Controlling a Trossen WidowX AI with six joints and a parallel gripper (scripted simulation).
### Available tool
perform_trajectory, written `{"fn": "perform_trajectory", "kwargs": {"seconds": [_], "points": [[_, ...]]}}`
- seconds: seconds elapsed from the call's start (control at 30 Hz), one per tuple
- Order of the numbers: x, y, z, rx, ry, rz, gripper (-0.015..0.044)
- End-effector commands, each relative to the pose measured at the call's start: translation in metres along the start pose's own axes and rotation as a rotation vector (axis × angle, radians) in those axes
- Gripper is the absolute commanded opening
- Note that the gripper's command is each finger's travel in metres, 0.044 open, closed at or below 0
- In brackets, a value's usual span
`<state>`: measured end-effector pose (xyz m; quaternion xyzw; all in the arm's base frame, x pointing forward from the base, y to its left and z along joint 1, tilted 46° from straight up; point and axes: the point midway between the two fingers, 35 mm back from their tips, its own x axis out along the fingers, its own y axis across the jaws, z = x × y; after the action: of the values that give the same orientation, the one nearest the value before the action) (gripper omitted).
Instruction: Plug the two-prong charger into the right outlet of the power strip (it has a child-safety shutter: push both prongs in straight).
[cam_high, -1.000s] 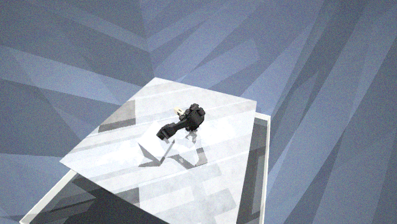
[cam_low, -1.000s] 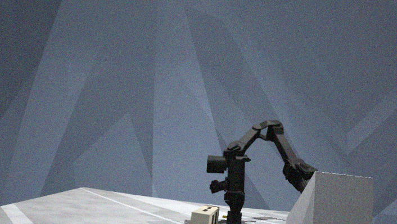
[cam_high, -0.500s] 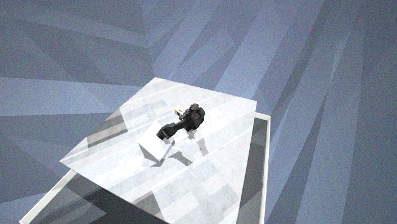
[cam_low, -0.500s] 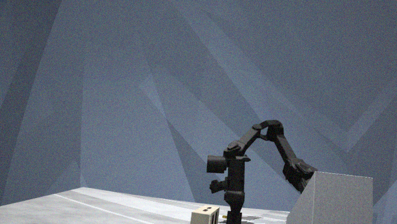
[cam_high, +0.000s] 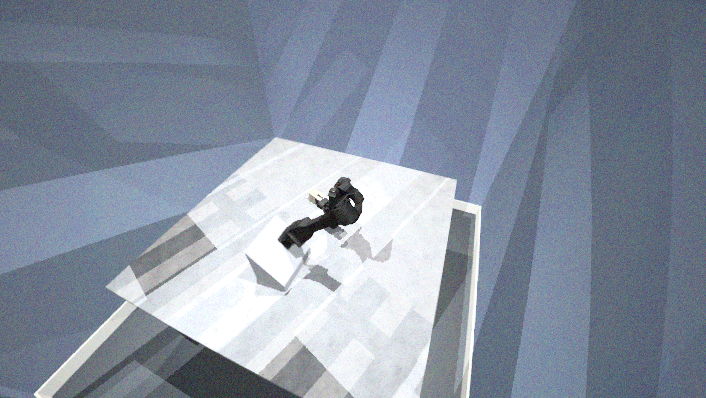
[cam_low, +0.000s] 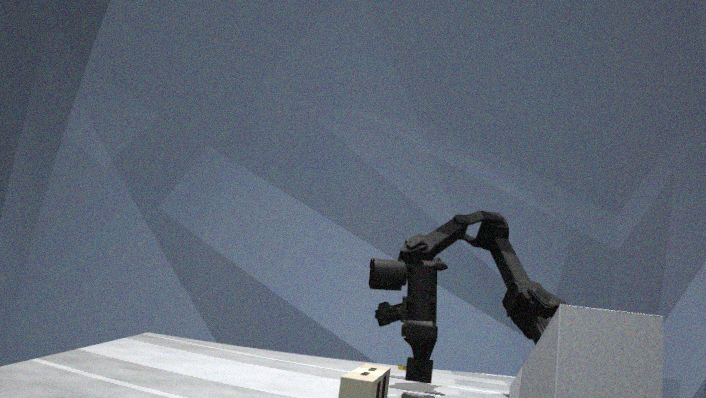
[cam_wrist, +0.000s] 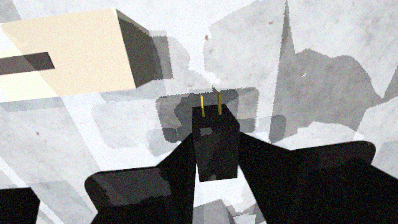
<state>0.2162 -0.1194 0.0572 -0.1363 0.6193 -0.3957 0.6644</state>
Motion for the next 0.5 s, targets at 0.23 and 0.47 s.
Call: {"fn": "perform_trajectory", "kwargs": {"seconds": [0.23, 0.47], "points": [[-0.019, 0.004, -0.003, 0.003, -0.005, -0.002, 0.0000], [-0.014, 0.019, -0.004, 0.005, -0.005, 0.002, 0.0000]]}}
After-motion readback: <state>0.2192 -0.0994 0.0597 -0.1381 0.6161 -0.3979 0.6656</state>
